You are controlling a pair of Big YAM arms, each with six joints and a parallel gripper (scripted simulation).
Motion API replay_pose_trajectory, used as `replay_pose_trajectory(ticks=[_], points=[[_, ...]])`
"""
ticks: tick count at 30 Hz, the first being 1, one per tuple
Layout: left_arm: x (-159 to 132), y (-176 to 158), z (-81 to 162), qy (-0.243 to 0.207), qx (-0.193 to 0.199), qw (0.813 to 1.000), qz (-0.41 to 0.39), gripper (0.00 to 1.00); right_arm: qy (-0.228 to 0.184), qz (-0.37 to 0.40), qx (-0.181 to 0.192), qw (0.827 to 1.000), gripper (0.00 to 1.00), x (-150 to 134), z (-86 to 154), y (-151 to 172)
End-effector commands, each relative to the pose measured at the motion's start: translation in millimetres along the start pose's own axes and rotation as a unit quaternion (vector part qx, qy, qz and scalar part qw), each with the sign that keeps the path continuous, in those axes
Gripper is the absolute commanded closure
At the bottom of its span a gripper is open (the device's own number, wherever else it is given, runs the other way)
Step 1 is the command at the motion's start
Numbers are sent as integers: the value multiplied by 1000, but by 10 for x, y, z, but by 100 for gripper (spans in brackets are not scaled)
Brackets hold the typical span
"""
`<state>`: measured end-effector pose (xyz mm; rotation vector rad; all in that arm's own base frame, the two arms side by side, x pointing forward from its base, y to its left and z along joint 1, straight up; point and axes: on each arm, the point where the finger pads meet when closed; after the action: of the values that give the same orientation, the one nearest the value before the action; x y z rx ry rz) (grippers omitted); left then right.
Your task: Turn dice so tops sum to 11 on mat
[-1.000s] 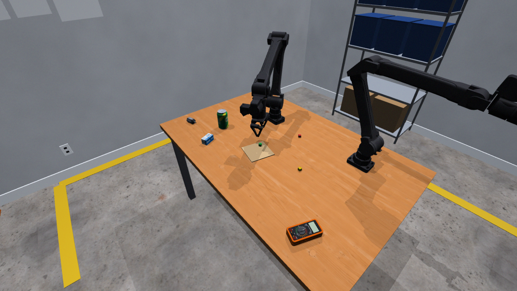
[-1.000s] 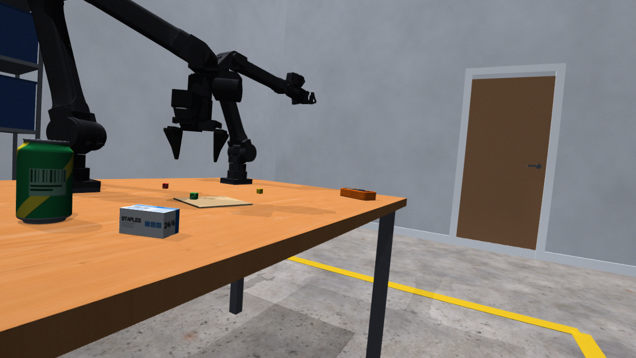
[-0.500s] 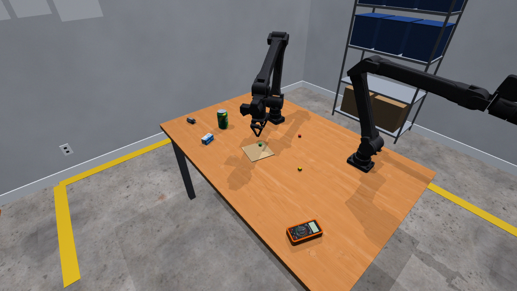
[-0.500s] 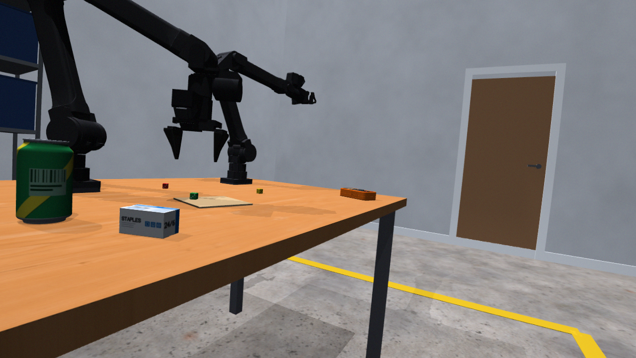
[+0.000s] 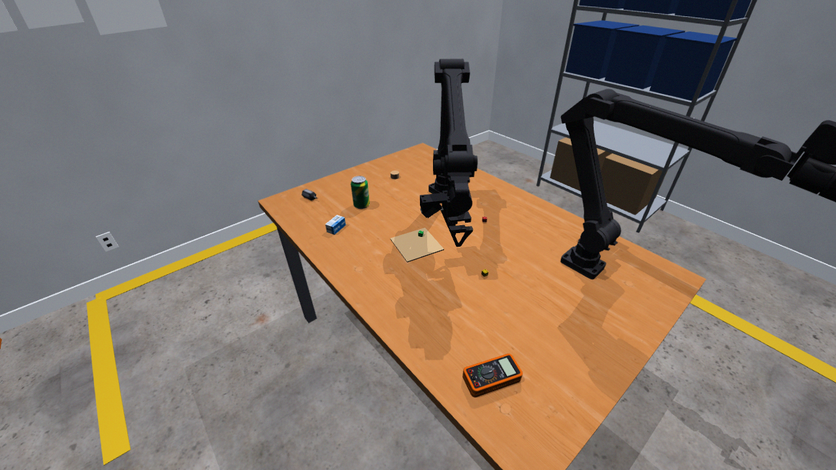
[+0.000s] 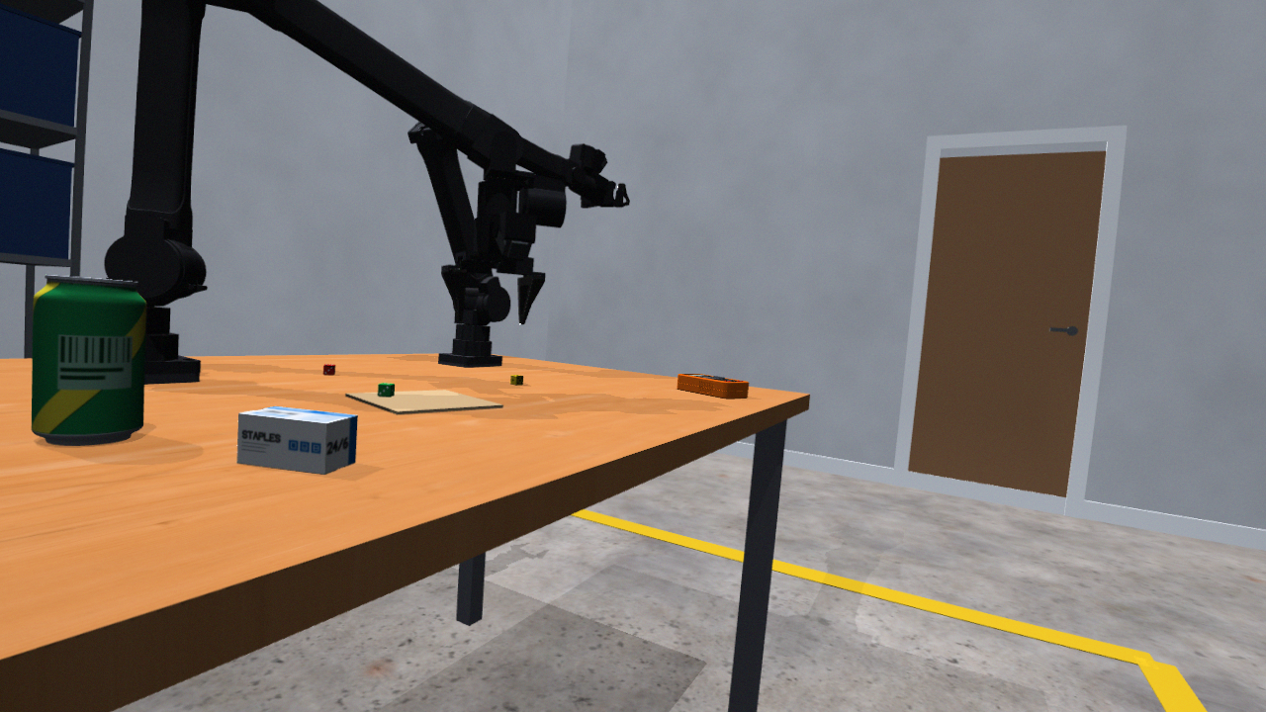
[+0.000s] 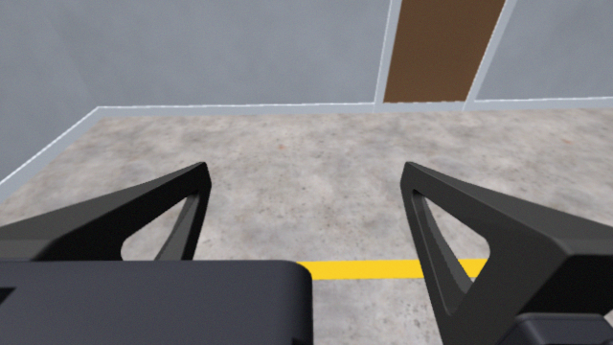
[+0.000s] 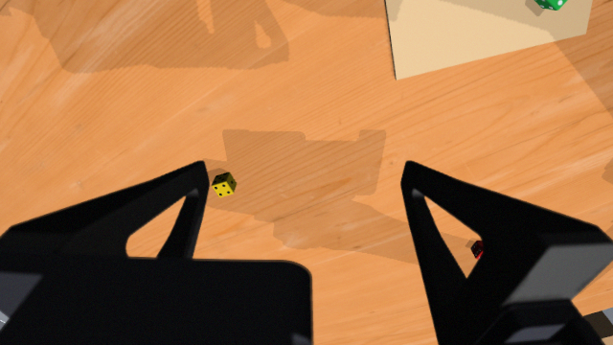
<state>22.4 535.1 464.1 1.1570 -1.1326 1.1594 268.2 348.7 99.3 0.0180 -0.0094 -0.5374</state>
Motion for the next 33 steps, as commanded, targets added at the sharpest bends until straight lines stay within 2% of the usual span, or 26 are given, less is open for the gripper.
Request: replay_pose_trajectory(ticks=[1, 2, 5, 7, 10, 11, 12, 13, 14, 16, 33], points=[[365, 85, -67, -34, 9, 999, 6, 0, 2, 86, 7, 996, 0, -323, -9, 476], [365, 85, -67, -34, 9, 999, 6, 0, 2, 117, 7, 993, 0, -514, -55, 620], [365, 85, -67, -34, 9, 999, 6, 0, 2, 121, 6, 993, 0, -534, -60, 634], [365, 85, -67, -34, 9, 999, 6, 0, 2, 168, 8, 986, 0, -839, -139, 841], [365, 85, -67, -34, 9, 999, 6, 0, 2, 185, 8, 983, 0, -957, -171, 908], [365, 85, -67, -34, 9, 999, 6, 0, 2, 185, 8, 983, 70, -957, -171, 908], [365, 85, -67, -34, 9, 999, 6, 0, 2, 177, 8, 984, 70, -868, -171, 914], [365, 85, -67, -34, 9, 999, 6, 0, 3, 174, 0, 985, 70, -825, -171, 710], [365, 85, -67, -34, 9, 999, 6, 0, 3, 174, 0, 985, 70, -825, -167, 702], [365, 85, -67, -34, 9, 999, 6, 0, 2, 174, 3, 985, 70, -832, -197, 811], [365, 85, -67, -34, 9, 999, 6, 0, 3, 175, 1, 985, 70, -875, -229, 806]])
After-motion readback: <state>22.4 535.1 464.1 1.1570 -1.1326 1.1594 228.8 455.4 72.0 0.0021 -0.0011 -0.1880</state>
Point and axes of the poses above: on each arm, the point where the finger pads meet when closed, its own z axis back along the fingers, its own y axis across the jaws, x = y × z, and after that the axes turned 3 degrees about -z, right-handed
